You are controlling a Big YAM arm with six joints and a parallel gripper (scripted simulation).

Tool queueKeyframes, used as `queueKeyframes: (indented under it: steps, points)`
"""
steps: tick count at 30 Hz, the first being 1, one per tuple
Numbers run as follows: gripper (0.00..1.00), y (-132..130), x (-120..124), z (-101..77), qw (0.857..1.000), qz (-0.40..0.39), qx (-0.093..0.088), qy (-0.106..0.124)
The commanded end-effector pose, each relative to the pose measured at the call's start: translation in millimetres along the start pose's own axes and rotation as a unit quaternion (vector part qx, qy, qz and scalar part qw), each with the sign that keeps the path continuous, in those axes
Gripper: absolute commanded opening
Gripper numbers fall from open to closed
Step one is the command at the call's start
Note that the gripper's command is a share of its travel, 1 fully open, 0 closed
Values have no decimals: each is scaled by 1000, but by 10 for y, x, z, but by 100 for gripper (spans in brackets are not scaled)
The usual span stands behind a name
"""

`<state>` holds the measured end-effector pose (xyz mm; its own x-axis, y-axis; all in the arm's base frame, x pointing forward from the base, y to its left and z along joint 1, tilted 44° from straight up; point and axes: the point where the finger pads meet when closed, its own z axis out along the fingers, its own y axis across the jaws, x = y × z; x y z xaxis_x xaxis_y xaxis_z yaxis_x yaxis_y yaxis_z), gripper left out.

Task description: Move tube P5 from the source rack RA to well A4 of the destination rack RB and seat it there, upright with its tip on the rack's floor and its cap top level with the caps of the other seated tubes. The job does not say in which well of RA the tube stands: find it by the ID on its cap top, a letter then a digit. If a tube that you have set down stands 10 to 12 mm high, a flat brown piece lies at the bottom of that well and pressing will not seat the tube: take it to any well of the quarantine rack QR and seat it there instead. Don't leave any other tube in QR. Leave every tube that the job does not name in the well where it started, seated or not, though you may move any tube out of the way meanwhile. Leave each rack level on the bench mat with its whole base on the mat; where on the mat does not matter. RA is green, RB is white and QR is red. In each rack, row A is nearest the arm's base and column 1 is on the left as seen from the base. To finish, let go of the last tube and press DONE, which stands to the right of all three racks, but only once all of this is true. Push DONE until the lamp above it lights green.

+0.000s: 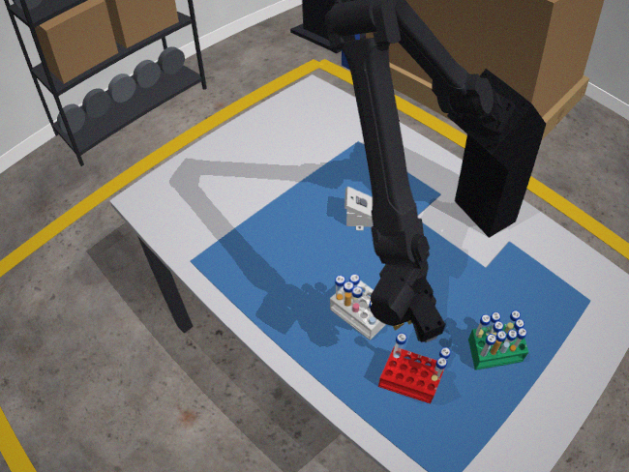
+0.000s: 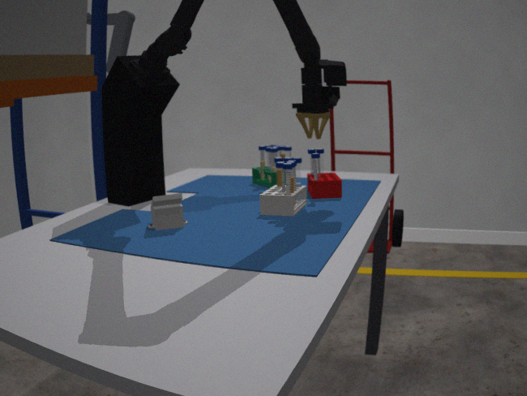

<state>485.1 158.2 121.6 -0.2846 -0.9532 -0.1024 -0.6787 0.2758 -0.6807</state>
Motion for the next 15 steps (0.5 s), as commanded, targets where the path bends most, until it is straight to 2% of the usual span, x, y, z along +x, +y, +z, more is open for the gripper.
queueKeyframes:
  steps: [1, 7, 9, 10, 12, 15]
  points:
    - [30, -108, -23, -178, 1000, 12, 11, -9]
    - [30, -16, -63, -320, 1000, 6, 8, -12]
    - [30, -83, -65, -251, 1000, 8, 11, -11]
    - [30, 9, -95, -319, 1000, 11, 17, -19]
    - [30, 143, -86, -312, 1000, 10, 16, -19]
    - [30, 422, -56, -224, 1000, 5, 7, -11]
